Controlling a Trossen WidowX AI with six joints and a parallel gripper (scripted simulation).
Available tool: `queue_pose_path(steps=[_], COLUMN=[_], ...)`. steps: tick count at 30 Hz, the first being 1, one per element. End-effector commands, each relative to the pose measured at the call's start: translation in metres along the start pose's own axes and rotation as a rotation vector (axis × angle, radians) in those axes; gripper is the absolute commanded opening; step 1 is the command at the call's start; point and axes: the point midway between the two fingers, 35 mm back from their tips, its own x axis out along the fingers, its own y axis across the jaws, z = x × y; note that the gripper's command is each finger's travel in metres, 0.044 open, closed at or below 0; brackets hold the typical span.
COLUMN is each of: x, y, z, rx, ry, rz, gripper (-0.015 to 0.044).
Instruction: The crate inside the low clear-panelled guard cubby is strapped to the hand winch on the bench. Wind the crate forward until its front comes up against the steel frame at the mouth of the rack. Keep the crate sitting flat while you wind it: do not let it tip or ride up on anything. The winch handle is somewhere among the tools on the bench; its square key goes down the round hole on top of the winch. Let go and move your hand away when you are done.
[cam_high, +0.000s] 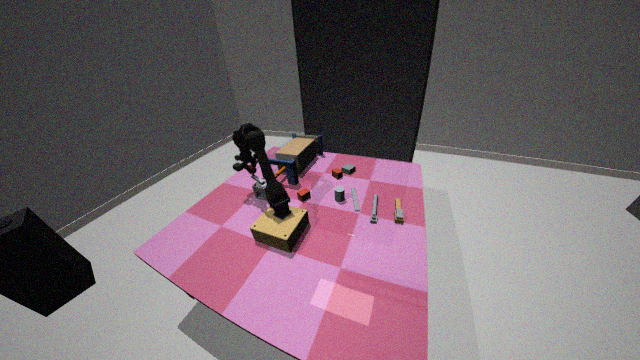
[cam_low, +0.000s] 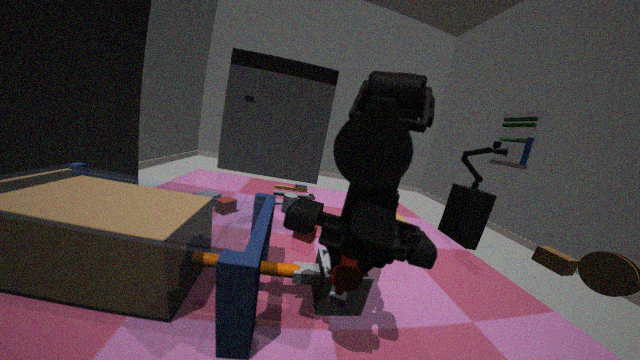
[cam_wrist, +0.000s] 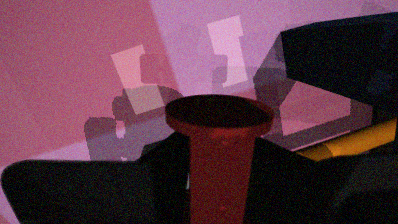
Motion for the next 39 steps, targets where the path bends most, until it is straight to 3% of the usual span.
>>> queue_pose_path(steps=[1, 39], x=[0.003, 0.002], y=[0.023, 0.064], z=[-0.004, -0.022], rx=[-0.024, -0.024], ry=[0.02, 0.022], rz=[0.042, 0.045], gripper=[0.0, 0.0])
